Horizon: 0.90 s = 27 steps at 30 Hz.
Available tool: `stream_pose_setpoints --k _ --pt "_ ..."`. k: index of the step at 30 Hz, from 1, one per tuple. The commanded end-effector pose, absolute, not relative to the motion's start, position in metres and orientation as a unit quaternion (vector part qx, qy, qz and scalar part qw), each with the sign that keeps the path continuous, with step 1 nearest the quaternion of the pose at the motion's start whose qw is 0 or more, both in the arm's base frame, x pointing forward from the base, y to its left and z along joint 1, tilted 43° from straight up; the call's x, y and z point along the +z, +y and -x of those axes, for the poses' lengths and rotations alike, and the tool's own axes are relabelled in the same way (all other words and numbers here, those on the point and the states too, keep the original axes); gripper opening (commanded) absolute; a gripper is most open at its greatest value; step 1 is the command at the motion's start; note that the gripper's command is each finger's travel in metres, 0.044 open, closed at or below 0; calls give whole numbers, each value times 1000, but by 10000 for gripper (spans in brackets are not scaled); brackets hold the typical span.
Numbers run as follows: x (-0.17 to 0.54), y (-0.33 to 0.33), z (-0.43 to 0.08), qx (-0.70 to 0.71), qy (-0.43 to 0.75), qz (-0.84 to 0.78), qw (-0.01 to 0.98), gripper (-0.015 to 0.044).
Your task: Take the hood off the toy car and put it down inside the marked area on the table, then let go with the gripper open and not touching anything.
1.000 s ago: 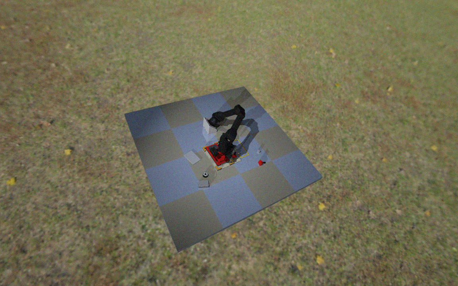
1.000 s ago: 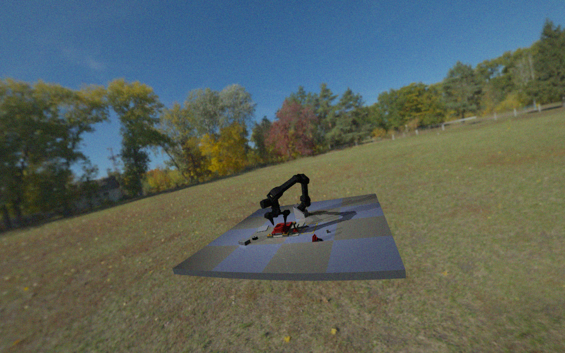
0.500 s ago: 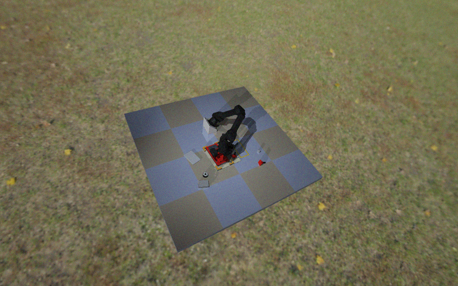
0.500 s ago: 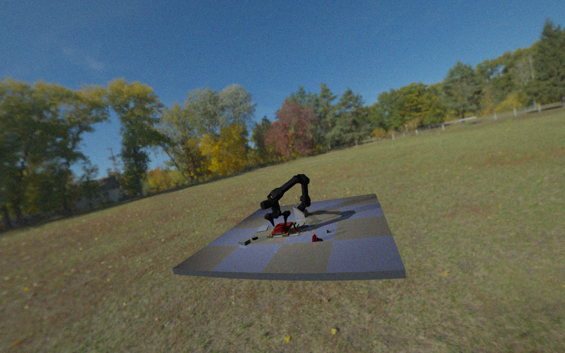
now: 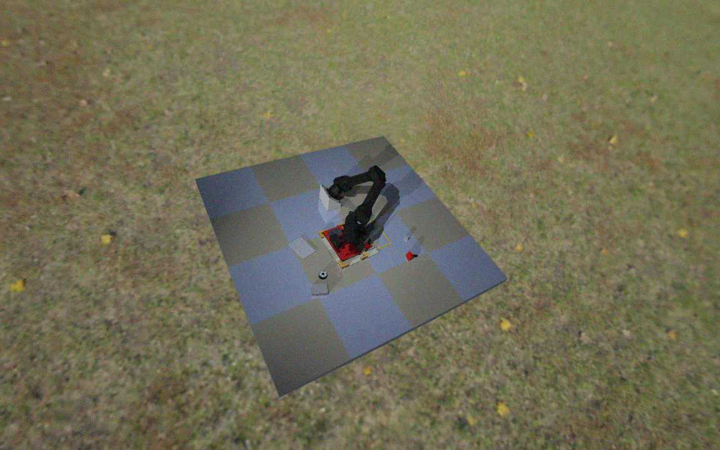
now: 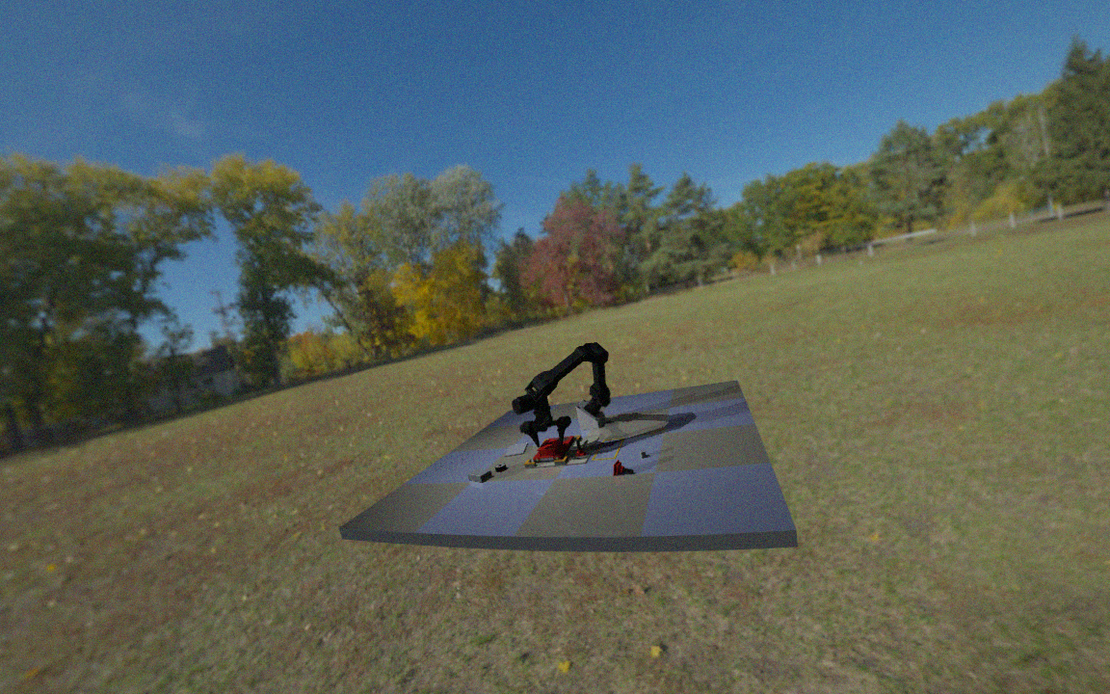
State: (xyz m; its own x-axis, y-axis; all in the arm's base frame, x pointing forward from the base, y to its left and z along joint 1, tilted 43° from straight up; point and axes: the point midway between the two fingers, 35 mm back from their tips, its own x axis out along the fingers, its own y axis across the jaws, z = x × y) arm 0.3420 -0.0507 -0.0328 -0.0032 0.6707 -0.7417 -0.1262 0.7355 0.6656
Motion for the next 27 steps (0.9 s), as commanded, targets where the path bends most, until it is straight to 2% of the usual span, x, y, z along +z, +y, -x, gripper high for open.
stream_pose_setpoints --k 1,16,20,27 --pt "-34 -49 -342 295 643 -215 673 440" --pt "-40 -44 -342 295 643 -215 673 440" --pt "-39 -45 -342 296 643 -212 674 335" --pt "-39 -45 -342 296 643 -212 674 288"
